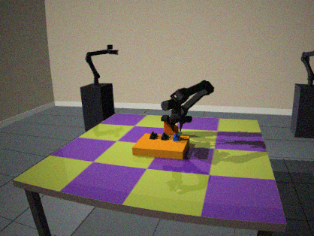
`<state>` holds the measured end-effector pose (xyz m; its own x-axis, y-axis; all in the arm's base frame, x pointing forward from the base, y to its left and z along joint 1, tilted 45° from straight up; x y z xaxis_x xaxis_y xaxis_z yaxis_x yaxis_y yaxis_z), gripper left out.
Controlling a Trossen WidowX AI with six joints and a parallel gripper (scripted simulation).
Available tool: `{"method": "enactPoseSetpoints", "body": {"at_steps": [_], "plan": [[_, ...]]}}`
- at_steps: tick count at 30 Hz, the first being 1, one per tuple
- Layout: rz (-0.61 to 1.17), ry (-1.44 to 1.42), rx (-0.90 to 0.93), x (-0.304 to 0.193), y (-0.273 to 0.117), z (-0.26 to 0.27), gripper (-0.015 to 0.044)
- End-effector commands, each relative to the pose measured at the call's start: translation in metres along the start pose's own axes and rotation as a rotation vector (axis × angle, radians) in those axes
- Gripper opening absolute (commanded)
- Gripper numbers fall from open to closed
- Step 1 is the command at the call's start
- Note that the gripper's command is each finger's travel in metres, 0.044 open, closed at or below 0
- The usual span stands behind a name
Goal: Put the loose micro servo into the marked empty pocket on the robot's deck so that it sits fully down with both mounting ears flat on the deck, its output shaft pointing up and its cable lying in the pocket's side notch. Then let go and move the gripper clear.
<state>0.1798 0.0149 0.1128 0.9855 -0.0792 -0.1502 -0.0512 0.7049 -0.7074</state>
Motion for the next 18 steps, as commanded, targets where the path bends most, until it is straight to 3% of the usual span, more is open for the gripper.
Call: {"method": "enactPoseSetpoints", "body": {"at_steps": [1, 8, 13, 18], "plan": [[-0.002, 0.001, 0.0, 0.008, -0.005, 0.002, 0.0266], [-0.001, -0.003, -0.003, 0.062, -0.04, 0.016, 0.044], [0.0, -0.007, -0.005, 0.102, -0.063, 0.024, 0.044], [-0.003, -0.004, -0.005, 0.107, -0.068, 0.024, 0.044]]}}
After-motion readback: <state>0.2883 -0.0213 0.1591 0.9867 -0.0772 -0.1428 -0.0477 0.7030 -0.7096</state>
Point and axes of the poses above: the point midway between the two fingers, 35 mm back from their tips, its own y axis out along the fingers, its own z axis across the jaws, x = y × z, the point moved 4 cm from there along -y, back along the fingers, and after that the axes turned 12 degrees about y, right-handed, at the moved point
